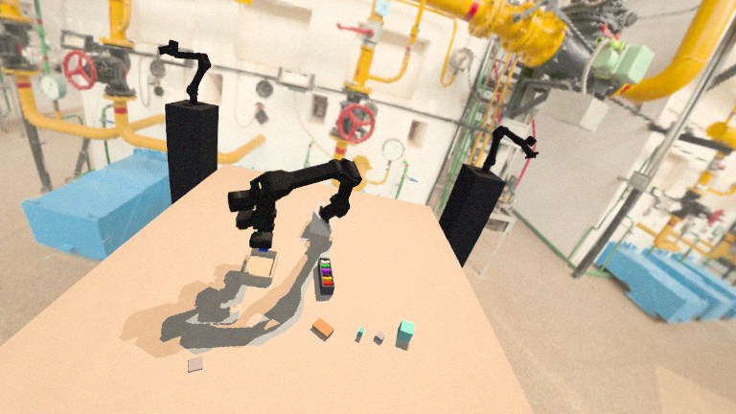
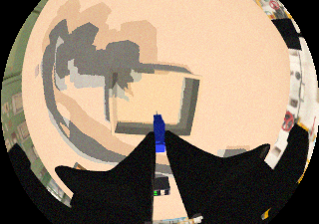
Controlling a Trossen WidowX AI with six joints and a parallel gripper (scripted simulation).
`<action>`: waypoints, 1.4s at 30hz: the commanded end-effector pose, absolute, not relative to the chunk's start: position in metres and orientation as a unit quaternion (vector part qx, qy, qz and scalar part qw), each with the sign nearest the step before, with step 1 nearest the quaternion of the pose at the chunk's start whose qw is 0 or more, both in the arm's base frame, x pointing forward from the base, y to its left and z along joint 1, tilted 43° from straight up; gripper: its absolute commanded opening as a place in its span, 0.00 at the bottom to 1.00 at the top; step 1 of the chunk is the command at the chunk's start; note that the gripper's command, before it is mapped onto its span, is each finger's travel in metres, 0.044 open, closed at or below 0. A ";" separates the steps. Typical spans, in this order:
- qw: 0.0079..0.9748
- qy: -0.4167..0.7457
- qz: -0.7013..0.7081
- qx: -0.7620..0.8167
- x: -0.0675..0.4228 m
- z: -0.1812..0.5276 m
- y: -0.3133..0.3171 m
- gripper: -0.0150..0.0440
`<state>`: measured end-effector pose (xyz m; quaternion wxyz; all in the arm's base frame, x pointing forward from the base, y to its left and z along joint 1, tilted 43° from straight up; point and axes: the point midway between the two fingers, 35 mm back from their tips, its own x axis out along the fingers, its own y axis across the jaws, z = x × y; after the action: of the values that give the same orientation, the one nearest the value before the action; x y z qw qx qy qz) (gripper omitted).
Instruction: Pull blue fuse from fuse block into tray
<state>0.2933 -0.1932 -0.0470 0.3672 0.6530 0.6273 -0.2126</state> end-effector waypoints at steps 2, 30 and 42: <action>0.375 0.628 -0.211 0.648 0.294 -0.050 -0.198 0.25; 0.375 0.628 -0.210 0.649 0.299 -0.080 -0.171 0.25; 0.379 0.629 -0.211 0.645 0.300 -0.078 -0.175 0.70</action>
<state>0.2996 -0.1744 -0.0780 0.3789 0.6455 0.6287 -0.2109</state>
